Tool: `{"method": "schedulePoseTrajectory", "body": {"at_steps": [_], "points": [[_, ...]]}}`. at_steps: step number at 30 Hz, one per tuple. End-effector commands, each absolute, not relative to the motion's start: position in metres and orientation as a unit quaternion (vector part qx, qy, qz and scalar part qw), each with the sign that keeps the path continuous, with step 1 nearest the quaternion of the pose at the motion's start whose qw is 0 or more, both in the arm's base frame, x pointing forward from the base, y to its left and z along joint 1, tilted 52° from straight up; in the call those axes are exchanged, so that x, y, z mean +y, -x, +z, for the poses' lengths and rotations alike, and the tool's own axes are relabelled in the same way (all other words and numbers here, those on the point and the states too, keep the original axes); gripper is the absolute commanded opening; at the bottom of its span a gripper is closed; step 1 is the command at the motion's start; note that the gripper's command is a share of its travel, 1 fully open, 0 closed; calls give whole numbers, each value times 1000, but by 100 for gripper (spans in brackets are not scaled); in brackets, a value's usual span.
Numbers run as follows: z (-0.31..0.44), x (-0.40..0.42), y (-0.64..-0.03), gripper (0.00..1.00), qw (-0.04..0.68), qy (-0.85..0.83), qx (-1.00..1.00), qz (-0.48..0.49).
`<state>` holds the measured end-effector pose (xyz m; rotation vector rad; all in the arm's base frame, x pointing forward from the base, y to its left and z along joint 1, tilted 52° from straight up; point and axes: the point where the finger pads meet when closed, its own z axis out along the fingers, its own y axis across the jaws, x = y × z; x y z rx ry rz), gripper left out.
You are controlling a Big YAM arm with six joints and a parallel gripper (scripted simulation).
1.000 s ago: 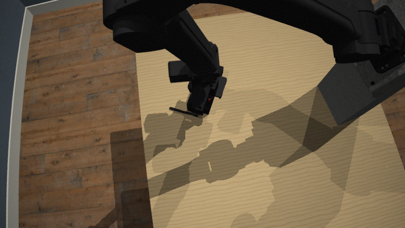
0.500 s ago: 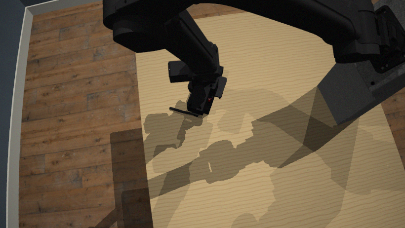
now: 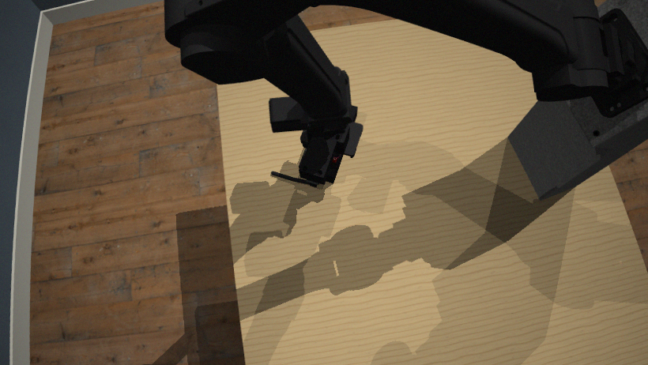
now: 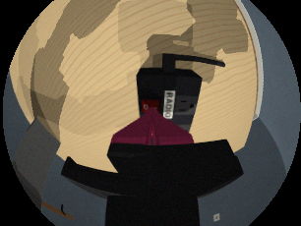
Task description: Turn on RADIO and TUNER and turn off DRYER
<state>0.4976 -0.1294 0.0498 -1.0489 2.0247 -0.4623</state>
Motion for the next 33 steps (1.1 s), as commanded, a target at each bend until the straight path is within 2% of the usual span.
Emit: {"method": "schedulePoseTrajectory", "body": {"at_steps": [1,24,33], "points": [[50,-127,-511,0,404,414,794,-185],[50,-127,-510,0,404,414,794,-185],[68,-137,-481,0,399,412,796,-191]]}}
